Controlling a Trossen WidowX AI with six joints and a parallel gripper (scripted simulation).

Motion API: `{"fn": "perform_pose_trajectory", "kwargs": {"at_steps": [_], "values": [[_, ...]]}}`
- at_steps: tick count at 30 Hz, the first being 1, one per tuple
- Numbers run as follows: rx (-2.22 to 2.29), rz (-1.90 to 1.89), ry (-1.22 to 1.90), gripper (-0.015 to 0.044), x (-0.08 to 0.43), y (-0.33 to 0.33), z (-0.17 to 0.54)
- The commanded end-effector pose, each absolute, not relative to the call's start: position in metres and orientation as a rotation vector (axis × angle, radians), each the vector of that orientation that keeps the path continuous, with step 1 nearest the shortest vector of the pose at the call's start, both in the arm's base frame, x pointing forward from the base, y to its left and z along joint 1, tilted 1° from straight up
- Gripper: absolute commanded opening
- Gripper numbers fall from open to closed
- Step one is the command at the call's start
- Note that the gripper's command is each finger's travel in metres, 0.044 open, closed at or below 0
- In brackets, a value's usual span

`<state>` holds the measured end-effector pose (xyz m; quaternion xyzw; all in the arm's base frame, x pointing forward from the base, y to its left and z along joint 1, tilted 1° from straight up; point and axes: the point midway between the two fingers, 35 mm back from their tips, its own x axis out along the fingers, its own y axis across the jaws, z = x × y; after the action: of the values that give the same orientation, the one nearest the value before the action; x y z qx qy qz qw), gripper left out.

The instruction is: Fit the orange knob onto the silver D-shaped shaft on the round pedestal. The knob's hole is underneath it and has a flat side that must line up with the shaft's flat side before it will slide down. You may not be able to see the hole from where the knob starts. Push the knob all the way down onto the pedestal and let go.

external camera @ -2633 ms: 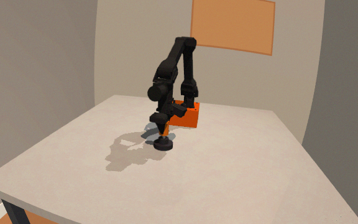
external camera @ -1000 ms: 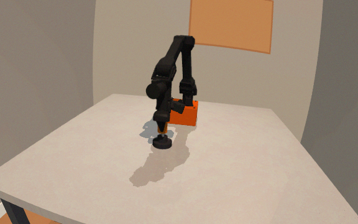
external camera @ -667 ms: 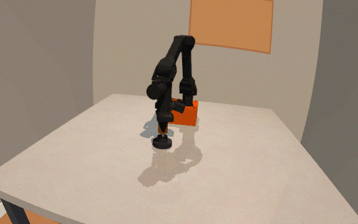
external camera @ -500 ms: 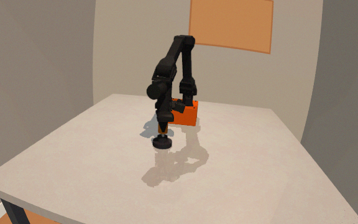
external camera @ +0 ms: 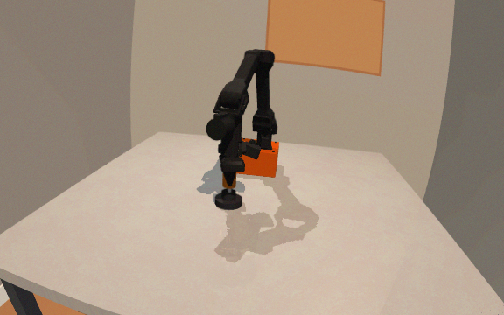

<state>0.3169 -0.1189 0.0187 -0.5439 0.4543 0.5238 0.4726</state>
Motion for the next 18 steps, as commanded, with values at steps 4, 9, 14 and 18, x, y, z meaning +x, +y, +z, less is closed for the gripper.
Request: {"fn": "perform_pose_trajectory", "kwargs": {"at_steps": [4, 9, 14, 18], "values": [[-1.336, 1.28, 1.106, 0.0, 0.3203, -0.1198, 0.0231], [-1.4, 1.341, 1.061, 0.0, 0.3212, -0.1201, 0.0244], [-1.49, 1.427, 0.992, 0.0, 0.3231, -0.1209, 0.024], [-1.49, 1.427, 0.992, 0.0, 0.3228, -0.1207, 0.0233]]}}
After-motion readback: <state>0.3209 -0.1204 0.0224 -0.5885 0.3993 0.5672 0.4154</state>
